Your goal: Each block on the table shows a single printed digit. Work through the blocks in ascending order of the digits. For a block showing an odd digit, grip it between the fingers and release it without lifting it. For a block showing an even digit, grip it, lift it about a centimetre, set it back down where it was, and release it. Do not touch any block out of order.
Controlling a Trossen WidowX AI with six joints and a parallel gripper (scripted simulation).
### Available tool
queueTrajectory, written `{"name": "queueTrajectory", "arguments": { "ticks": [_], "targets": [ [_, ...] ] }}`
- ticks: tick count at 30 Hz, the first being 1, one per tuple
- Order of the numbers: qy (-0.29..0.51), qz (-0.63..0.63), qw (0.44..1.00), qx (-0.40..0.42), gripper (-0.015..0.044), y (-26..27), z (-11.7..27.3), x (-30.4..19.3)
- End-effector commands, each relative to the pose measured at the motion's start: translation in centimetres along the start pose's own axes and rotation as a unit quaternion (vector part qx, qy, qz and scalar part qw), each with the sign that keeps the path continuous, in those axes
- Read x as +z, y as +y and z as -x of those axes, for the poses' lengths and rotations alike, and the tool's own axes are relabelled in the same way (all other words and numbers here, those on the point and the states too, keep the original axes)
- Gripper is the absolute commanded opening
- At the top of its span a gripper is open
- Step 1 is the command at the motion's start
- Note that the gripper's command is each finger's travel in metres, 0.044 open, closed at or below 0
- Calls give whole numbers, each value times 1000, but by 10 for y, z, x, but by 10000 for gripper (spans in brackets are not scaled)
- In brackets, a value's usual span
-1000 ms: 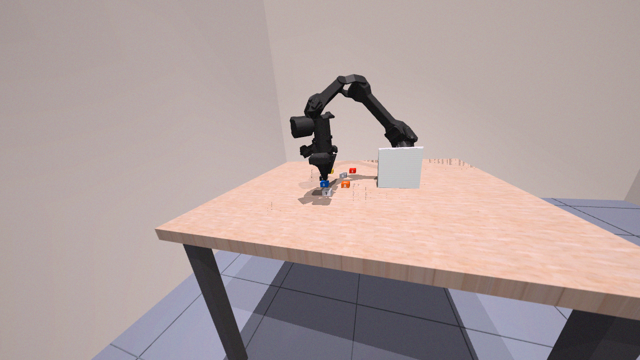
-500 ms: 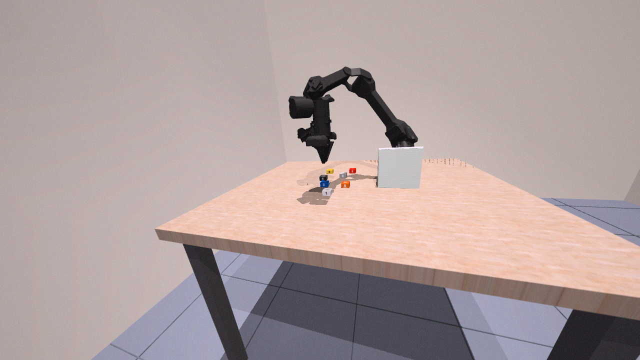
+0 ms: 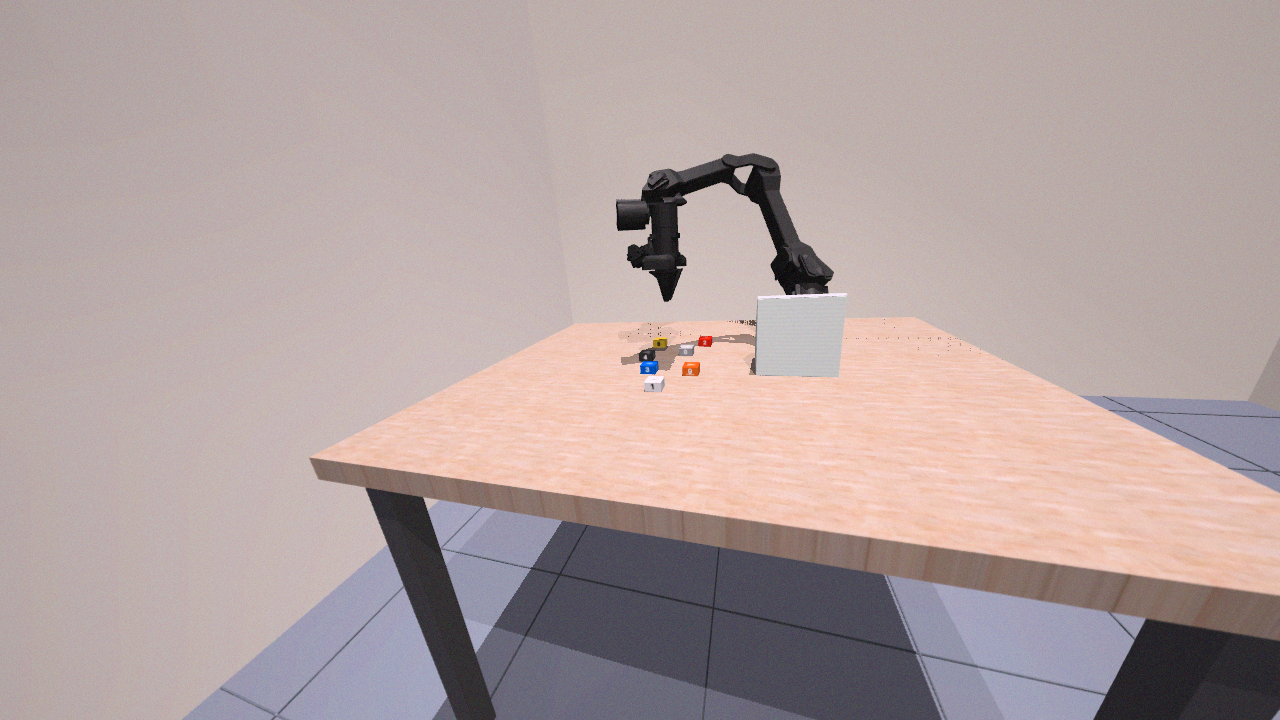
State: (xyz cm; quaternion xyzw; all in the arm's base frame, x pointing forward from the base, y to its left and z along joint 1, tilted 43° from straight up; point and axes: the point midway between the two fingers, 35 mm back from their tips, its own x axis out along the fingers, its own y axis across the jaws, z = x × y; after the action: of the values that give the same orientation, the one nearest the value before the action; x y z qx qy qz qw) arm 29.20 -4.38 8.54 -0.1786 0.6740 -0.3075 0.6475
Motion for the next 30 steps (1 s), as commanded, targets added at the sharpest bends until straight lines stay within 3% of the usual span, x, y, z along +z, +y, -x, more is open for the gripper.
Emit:
{"name": "queueTrajectory", "arguments": {
  "ticks": [1,6,12,19,23,30],
  "targets": [
    [1,4,1000,-10,120,-59,-2,-27],
    [5,2,1000,-24,120,-111,-6,-65],
    [5,2,1000,-24,120,-112,-6,-66],
    [4,1,1000,-26,304,-117,-84,-67],
    [4,1,1000,-27,400,-117,-87,-67],
    [4,1,1000,-26,400,-117,-92,-67]
  ]
}}
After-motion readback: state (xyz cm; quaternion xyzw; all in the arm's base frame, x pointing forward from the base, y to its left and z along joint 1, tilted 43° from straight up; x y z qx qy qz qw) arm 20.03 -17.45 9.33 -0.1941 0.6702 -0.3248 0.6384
